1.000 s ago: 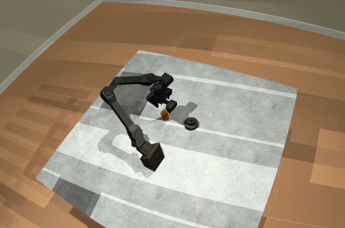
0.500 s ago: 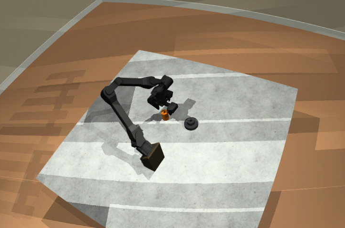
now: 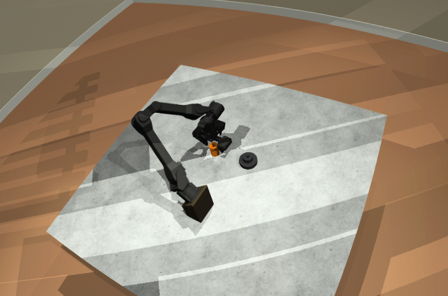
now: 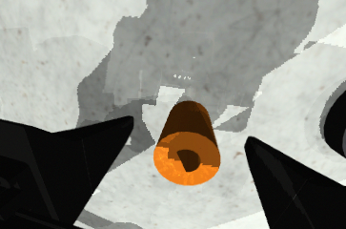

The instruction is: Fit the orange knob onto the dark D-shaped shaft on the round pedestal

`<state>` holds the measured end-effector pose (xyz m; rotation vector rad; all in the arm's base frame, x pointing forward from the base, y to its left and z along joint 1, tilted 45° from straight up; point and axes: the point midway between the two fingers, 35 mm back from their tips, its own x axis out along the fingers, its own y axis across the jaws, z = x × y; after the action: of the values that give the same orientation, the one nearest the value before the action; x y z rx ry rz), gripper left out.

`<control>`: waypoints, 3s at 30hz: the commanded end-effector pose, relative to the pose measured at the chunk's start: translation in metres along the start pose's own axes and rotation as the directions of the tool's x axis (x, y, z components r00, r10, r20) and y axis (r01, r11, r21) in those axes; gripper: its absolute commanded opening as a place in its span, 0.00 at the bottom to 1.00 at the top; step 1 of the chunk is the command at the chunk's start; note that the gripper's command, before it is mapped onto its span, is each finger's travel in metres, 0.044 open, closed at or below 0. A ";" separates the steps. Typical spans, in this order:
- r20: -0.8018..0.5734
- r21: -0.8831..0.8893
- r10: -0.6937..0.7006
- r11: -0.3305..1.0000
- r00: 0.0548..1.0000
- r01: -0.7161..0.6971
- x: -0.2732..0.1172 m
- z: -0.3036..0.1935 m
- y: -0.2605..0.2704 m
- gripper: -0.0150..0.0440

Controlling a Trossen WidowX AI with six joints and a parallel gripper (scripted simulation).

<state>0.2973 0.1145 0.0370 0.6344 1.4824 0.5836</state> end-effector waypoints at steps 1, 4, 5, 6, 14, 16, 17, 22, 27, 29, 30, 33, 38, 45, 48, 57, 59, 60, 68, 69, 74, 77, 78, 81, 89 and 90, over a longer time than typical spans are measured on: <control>-0.010 0.009 0.004 1.000 1.000 -0.004 0.009 -0.003 -0.001 1.00; -0.010 0.009 0.005 1.000 1.000 -0.005 0.014 -0.004 0.000 1.00; -0.010 0.009 0.005 1.000 1.000 -0.005 0.015 -0.004 0.000 1.00; -0.010 0.009 0.006 1.000 1.000 -0.005 0.017 -0.004 0.000 1.00; -0.010 0.009 0.007 1.000 1.000 -0.007 0.022 -0.005 0.000 0.87; -0.010 0.009 0.007 1.000 1.000 -0.007 0.022 -0.005 0.000 0.78; -0.010 0.009 0.007 1.000 1.000 -0.007 0.022 -0.005 0.000 0.73; -0.010 0.009 0.007 1.000 1.000 -0.007 0.022 -0.005 0.000 0.54; -0.010 0.009 0.007 1.000 1.000 -0.007 0.022 -0.005 0.000 0.49; -0.010 0.009 0.006 1.000 1.000 -0.006 0.021 -0.004 0.000 0.40; -0.010 0.009 0.005 1.000 1.000 -0.005 0.018 -0.003 0.000 0.35; -0.009 0.009 0.000 1.000 1.000 0.000 0.002 0.001 0.000 0.25; -0.008 0.009 -0.006 1.000 1.000 0.006 -0.029 0.005 0.002 0.25; -0.009 0.010 -0.006 1.000 1.000 0.006 -0.075 0.005 0.006 0.25; -0.010 0.010 -0.004 1.000 1.000 0.004 -0.095 0.003 0.009 0.25; -0.010 0.010 0.001 1.000 1.000 -0.001 -0.118 -0.002 0.012 0.25; -0.010 0.010 0.001 1.000 1.000 -0.001 -0.117 0.000 0.009 0.25; -0.010 0.010 0.000 1.000 1.000 0.000 -0.116 0.001 0.006 0.25; -0.009 0.010 -0.003 1.000 1.000 0.003 -0.110 0.011 -0.018 0.25; -0.009 0.010 -0.004 1.000 1.000 0.004 -0.110 0.012 -0.021 0.25; -0.008 0.010 -0.005 1.000 1.000 0.006 -0.106 0.017 -0.036 0.25; -0.008 0.010 -0.006 1.000 1.000 0.006 -0.103 0.020 -0.045 0.25; -0.008 0.010 -0.007 1.000 1.000 0.007 -0.102 0.021 -0.048 0.25; -0.008 0.010 -0.007 1.000 1.000 0.007 -0.100 0.023 -0.057 0.25; -0.007 0.011 -0.008 1.000 1.000 0.008 -0.093 0.028 -0.082 0.25; -0.007 0.012 -0.008 1.000 1.000 0.008 -0.092 0.028 -0.085 0.25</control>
<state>0.3202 -0.0046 0.0520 0.6397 1.4969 0.5742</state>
